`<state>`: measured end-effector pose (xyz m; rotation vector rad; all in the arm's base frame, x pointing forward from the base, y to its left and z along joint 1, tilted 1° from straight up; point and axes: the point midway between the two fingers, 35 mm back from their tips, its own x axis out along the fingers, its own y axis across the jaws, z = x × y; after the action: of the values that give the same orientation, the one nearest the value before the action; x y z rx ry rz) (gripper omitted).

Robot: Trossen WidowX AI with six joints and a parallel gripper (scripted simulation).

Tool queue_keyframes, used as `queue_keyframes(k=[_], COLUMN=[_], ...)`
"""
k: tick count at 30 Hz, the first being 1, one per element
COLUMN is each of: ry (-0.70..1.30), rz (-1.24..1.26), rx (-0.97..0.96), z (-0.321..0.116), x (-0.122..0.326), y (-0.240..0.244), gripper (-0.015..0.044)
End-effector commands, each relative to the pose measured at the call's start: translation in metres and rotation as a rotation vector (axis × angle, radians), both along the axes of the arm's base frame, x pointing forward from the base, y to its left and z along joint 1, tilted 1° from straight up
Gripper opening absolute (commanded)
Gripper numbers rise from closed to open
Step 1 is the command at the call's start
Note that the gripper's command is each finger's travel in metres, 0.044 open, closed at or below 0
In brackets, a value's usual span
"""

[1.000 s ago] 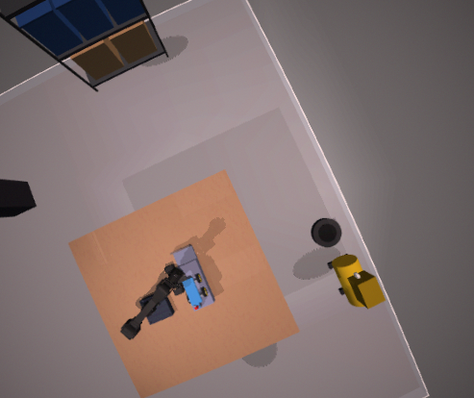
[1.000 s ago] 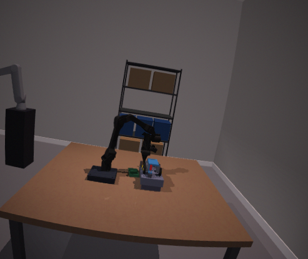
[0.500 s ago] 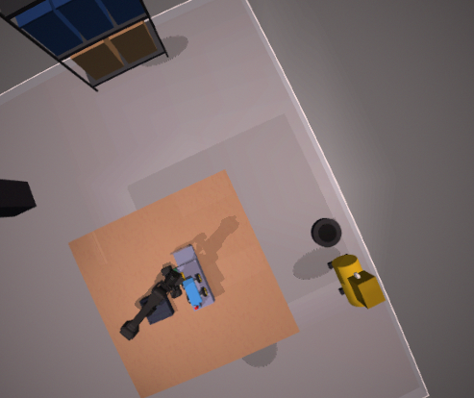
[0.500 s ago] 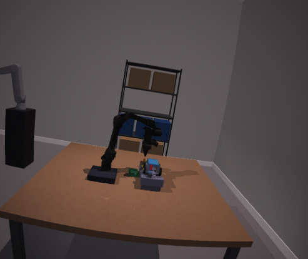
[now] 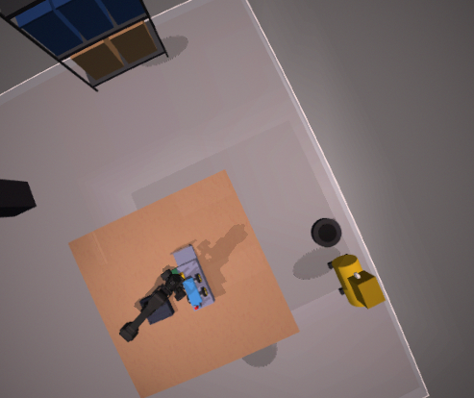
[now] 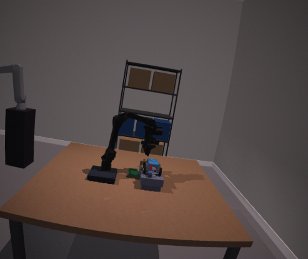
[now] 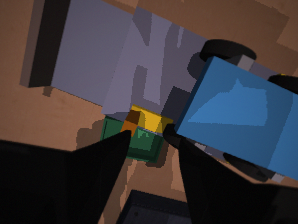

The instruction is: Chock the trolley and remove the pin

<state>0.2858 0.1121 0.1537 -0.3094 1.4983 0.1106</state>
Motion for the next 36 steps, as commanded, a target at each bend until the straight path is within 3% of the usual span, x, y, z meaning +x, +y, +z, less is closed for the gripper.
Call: queue_keyframes(k=[1, 36], ry=[0.009, 0.320], rz=[0.125, 1.288], rx=[-0.034, -0.209], z=[0.004, 0.033], x=[0.009, 0.030], y=[-0.018, -0.190], gripper=[0.0190, 0.0190])
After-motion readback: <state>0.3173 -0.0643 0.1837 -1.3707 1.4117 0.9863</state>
